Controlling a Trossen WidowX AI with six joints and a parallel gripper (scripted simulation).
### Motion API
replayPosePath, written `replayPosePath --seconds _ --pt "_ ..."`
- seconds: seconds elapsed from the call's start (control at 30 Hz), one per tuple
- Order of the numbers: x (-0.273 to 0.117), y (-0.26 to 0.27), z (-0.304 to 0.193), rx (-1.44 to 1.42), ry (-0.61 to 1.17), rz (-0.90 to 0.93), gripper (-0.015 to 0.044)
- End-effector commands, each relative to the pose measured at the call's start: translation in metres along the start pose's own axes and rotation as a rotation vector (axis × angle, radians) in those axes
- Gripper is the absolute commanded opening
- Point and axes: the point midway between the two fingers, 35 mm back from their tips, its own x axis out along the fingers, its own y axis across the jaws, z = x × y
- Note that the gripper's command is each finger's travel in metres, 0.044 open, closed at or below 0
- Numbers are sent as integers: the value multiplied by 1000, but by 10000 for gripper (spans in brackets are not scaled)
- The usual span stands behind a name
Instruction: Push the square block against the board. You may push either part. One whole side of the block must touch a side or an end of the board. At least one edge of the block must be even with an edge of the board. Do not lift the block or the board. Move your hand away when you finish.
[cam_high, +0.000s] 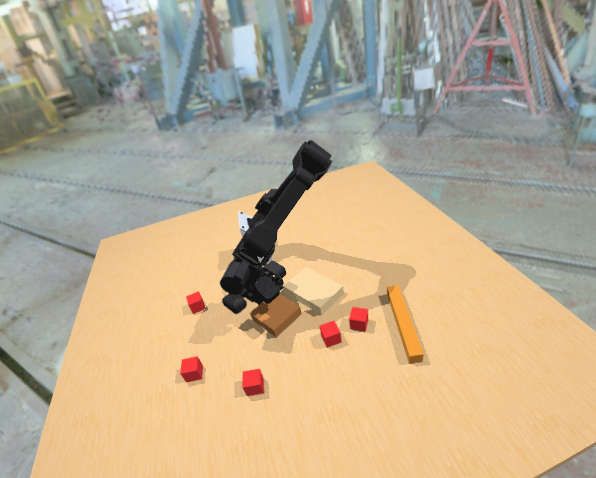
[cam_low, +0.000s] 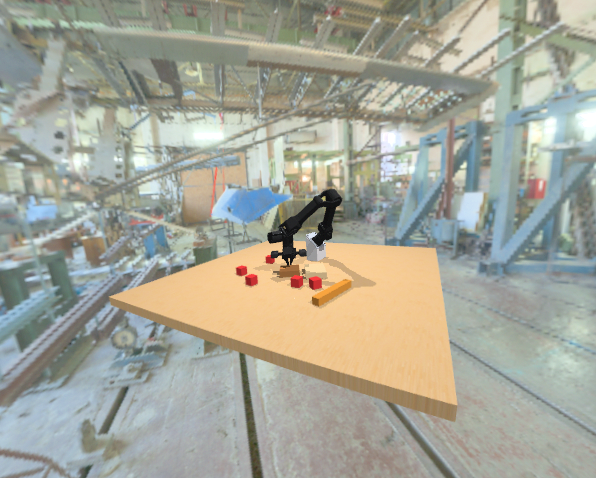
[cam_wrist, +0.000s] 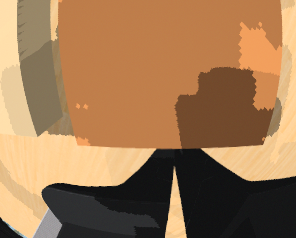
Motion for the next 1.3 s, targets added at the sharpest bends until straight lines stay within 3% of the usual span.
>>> replayPosePath --seconds 0.0,1.27 --pt "-1 1 9 -5 -7 0 0" --pt "0 -1 -44 -4 -5 -1 0"
